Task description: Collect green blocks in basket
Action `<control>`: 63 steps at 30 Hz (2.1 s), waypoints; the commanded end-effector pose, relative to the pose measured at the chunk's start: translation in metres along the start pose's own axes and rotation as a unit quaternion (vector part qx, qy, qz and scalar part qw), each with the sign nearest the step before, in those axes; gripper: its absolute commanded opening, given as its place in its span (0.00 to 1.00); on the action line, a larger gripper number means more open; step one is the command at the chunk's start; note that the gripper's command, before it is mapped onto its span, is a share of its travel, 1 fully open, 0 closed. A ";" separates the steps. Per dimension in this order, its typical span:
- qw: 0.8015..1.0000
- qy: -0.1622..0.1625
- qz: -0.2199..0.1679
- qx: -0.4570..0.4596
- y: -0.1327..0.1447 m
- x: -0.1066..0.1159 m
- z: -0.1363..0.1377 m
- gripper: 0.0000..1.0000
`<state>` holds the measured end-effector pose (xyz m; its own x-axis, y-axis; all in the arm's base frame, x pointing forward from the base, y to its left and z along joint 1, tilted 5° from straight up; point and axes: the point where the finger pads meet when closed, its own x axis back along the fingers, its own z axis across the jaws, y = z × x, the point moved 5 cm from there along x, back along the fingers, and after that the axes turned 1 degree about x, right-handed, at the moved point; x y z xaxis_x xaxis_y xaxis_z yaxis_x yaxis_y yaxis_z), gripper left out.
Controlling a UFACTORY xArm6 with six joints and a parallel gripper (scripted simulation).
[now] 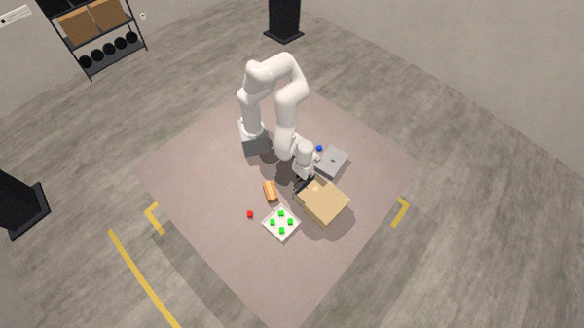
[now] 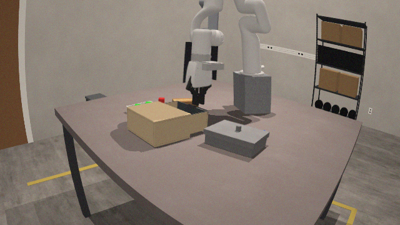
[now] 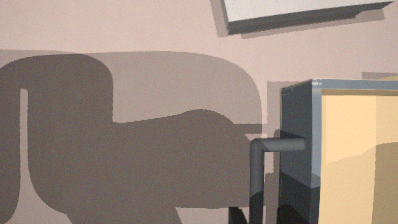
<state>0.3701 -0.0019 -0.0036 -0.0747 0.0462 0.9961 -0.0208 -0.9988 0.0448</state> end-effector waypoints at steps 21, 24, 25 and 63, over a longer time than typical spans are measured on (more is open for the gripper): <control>1.000 0.002 0.000 0.000 0.000 0.001 0.002 0.24; 1.000 0.002 0.000 0.000 0.000 0.001 0.002 0.24; 1.000 0.002 0.000 0.000 0.000 0.000 0.002 0.24; 1.000 0.002 0.000 0.000 0.000 -0.023 0.003 0.24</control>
<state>0.3732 -0.0030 -0.0243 -0.0728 0.0437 0.9964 -0.0205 -0.9989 0.0423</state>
